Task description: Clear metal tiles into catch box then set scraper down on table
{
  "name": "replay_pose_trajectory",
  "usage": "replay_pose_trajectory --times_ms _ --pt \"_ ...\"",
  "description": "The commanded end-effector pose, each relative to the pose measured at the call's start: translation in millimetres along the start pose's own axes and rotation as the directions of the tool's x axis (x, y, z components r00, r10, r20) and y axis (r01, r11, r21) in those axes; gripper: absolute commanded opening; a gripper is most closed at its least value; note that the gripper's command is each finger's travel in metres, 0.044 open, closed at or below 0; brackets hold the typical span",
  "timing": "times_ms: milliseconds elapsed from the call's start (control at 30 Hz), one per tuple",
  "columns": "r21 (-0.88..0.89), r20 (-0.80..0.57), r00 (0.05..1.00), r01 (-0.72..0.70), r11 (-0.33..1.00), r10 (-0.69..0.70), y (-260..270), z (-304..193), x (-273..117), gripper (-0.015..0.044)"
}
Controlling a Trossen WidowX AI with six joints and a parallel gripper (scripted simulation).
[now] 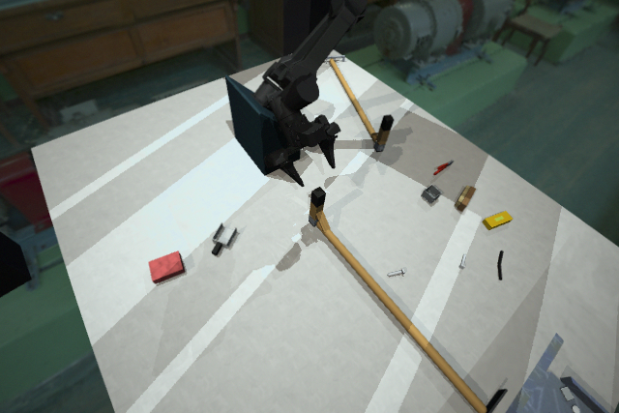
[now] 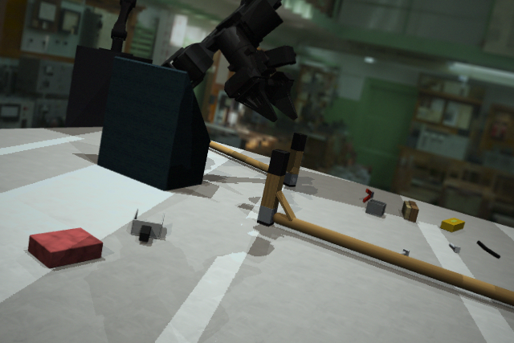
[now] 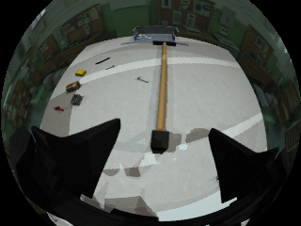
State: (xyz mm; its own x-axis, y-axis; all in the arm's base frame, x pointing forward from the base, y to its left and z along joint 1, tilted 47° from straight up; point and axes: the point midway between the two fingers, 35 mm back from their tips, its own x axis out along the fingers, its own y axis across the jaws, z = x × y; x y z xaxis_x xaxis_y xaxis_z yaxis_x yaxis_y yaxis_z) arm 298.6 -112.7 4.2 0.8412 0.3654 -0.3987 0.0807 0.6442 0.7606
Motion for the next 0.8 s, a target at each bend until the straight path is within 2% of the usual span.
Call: replay_pose_trajectory --times_ms 0,767 --pt "0.002 0.073 0.997 -0.016 1.000 0.015 2 19 -16 0.0440" --pt "-0.027 0.360 0.932 -0.045 0.999 0.052 7 85 -105 0.0440"
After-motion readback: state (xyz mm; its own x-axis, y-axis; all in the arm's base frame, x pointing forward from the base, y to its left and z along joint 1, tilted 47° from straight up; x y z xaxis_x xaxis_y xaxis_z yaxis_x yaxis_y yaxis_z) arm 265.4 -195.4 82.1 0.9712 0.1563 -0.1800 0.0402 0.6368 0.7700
